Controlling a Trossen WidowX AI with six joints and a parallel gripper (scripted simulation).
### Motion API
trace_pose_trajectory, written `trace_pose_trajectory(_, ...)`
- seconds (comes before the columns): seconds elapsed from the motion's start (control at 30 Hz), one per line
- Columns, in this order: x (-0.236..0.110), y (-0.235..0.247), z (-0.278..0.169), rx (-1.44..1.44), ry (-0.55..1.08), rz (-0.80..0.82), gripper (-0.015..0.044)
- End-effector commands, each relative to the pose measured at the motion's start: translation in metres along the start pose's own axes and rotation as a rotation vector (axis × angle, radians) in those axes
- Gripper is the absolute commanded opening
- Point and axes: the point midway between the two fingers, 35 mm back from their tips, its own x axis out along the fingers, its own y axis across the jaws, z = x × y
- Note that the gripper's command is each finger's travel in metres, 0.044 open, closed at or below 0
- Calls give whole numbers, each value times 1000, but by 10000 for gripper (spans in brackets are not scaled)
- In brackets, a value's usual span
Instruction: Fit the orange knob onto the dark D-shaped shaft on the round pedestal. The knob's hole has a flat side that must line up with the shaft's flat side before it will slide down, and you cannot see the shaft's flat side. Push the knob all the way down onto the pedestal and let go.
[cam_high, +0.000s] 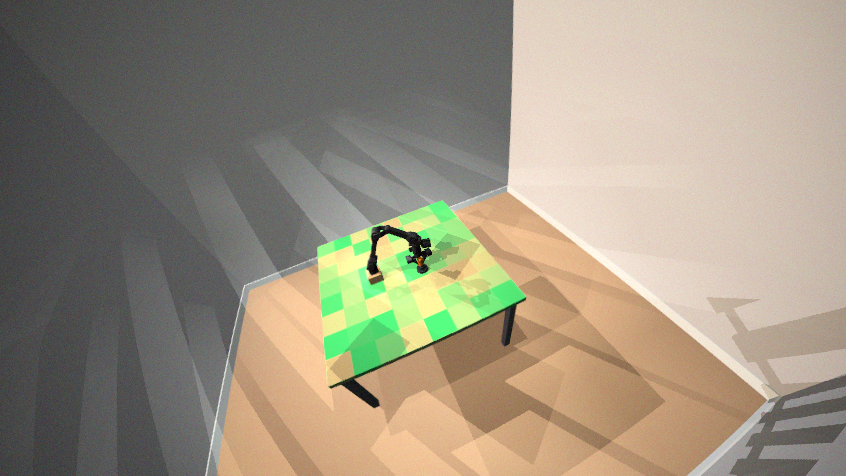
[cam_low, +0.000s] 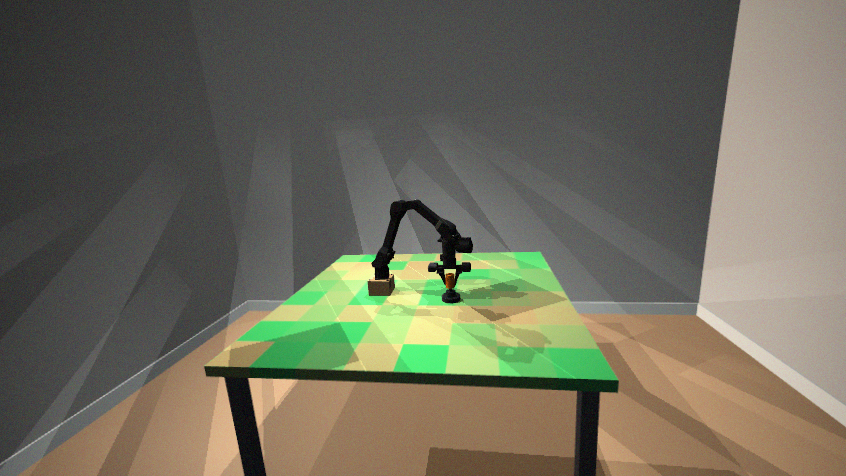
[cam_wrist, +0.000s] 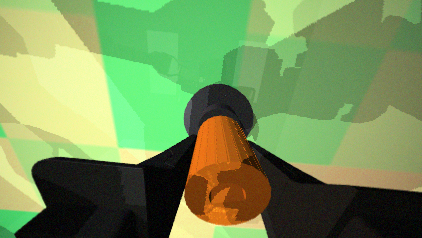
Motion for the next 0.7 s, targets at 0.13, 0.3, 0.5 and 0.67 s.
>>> trace_pose_trajectory(0.13,-4,-2,0,-3,-2,0,0)
trace_pose_trajectory(0.3,-5,-2,-1,-90,-2,0,0)
trace_pose_trajectory(0.5,-3,-4,-1,-213,-2,0,0)
trace_pose_trajectory(0.67,-3,-3,0,-213,-2,0,0)
